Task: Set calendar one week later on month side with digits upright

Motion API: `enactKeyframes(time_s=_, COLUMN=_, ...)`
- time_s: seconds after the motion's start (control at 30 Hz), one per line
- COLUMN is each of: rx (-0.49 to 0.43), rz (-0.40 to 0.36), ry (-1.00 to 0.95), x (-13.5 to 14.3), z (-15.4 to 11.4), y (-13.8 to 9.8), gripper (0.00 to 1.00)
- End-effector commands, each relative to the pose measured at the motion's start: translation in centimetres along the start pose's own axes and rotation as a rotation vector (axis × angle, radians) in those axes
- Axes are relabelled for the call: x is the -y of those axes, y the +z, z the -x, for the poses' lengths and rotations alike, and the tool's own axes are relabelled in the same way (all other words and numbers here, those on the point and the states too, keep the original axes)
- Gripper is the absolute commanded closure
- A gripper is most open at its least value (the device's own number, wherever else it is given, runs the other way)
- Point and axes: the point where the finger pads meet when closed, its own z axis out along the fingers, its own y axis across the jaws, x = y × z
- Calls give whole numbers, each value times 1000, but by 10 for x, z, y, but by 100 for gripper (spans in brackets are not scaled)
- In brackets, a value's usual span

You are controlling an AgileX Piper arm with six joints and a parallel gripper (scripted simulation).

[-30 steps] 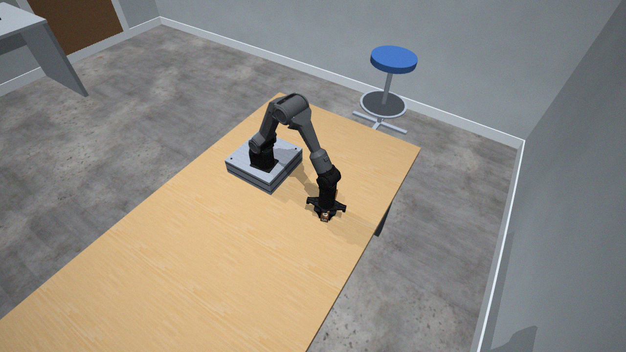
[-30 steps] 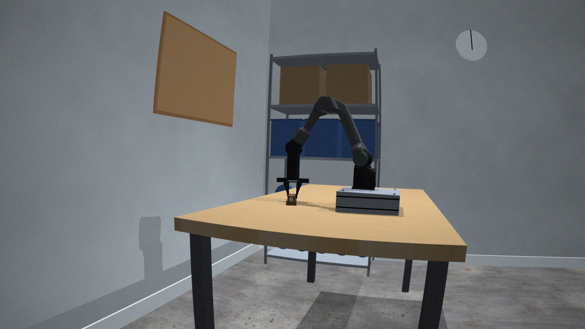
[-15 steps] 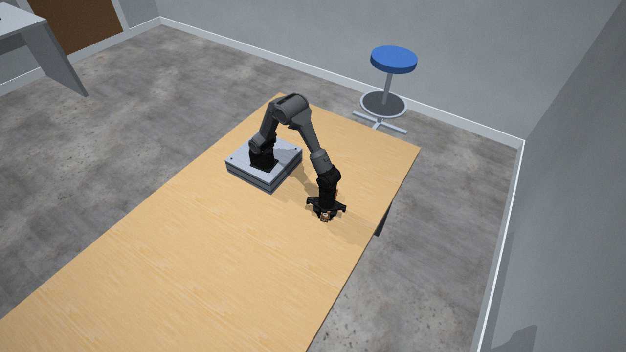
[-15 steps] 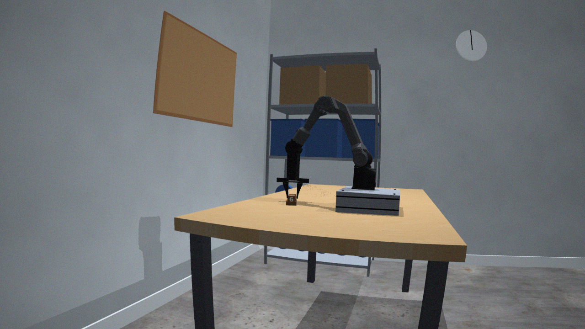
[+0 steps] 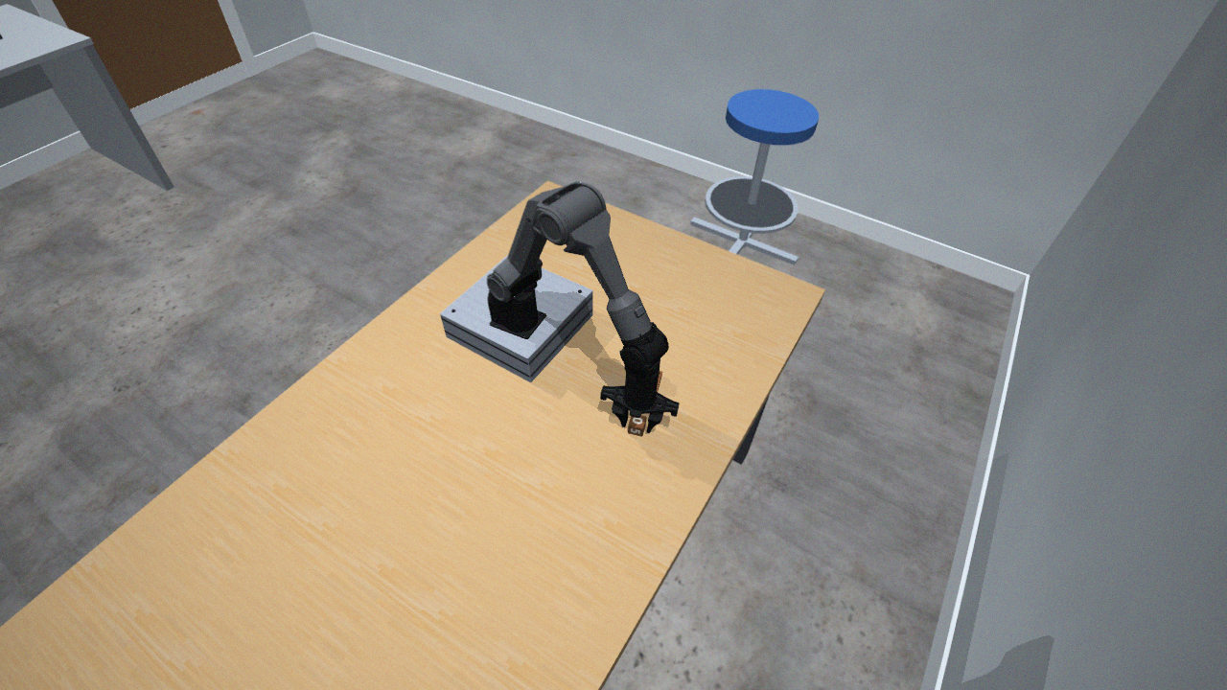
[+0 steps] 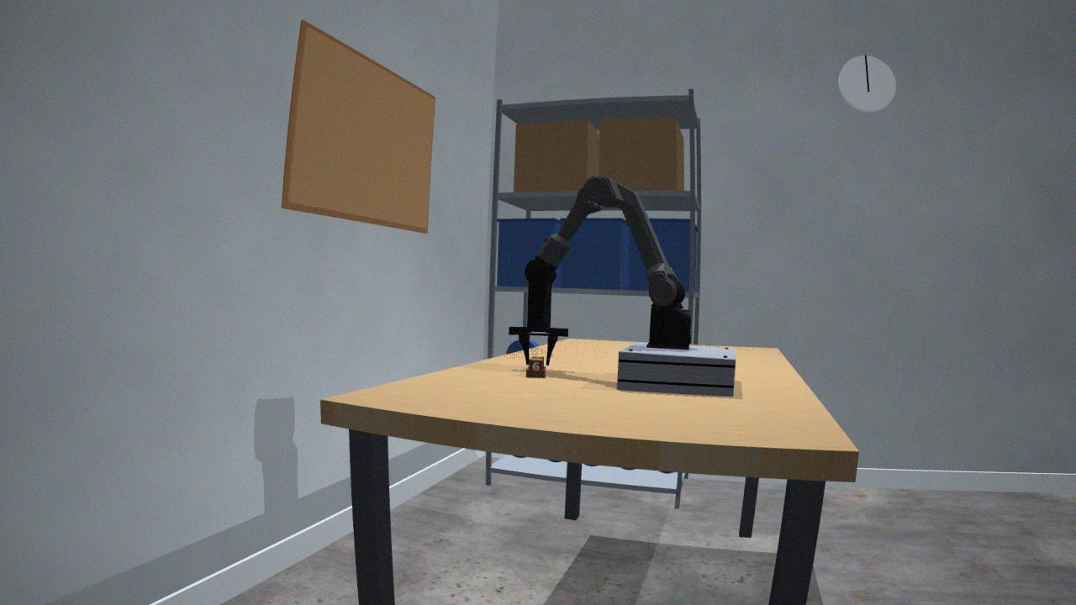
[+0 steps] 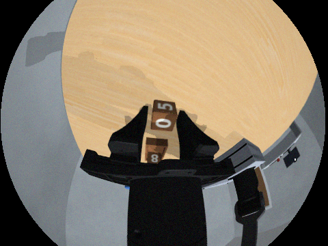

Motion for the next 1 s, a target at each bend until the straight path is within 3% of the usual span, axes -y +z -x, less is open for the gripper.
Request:
enactKeyframes(time_s=0.0, rx=1, rz=1, ry=2, x=0, z=0, y=-1, gripper=39)
enactKeyframes(time_s=0.37, rx=3, rz=4, ry=1, x=-1, z=1, y=-31, gripper=39)
enactKeyframes(time_s=0.73, rx=2, rz=4, ry=1, x=-1, z=1, y=-84, gripper=39)
enactKeyframes(time_s=0.97, rx=0, rz=0, ry=1, x=0, z=0, y=-90, gripper=39)
